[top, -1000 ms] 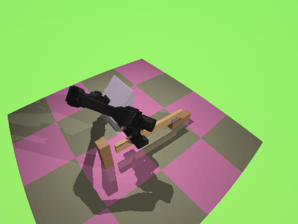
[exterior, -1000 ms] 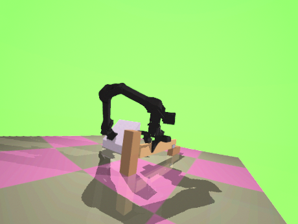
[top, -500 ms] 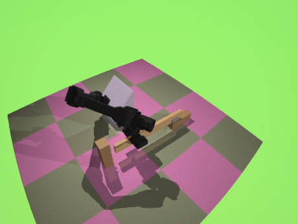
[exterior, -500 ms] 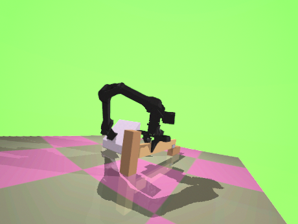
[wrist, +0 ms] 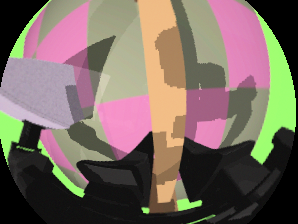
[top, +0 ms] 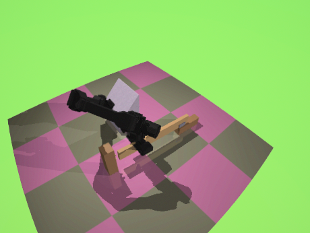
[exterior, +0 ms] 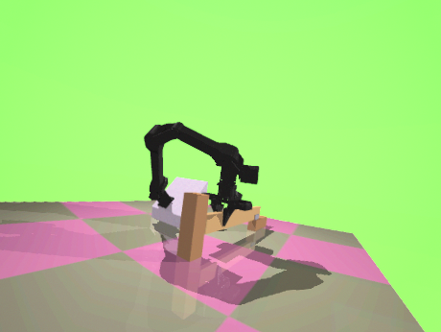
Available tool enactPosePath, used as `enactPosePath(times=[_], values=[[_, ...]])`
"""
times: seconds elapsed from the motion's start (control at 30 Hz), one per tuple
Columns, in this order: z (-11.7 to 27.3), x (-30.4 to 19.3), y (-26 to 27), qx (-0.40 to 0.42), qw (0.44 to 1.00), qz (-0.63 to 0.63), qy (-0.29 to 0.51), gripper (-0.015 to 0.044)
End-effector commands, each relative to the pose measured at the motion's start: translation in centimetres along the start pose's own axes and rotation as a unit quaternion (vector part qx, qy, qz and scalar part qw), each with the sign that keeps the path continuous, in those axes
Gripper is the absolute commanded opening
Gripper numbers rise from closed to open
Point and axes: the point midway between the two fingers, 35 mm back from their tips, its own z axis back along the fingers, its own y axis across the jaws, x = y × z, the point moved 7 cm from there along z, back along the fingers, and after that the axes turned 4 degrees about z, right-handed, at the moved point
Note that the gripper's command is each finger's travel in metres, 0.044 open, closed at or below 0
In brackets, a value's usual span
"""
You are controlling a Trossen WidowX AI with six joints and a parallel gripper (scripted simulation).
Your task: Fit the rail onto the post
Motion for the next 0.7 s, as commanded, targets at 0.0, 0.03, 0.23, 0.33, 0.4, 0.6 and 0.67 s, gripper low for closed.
enactPosePath(times=[0.0,0.03,0.23,0.33,0.4,0.6,0.67], values=[[0.34,-0.26,0.02,-0.006,1.000,0.001,0.000,0.0000],[0.33,-0.29,0.02,-0.006,1.000,0.001,0.000,0.0000],[0.26,-0.47,0.03,-0.006,1.000,0.001,0.000,0.0000],[0.22,-0.56,0.03,-0.006,1.000,0.001,0.000,0.0000],[0.20,-0.62,0.04,-0.006,1.000,0.001,0.000,0.0000],[0.20,-0.80,0.05,-0.006,1.000,0.001,0.000,0.0000],[0.21,-0.86,0.05,-0.006,1.000,0.001,0.000,0.0000]])
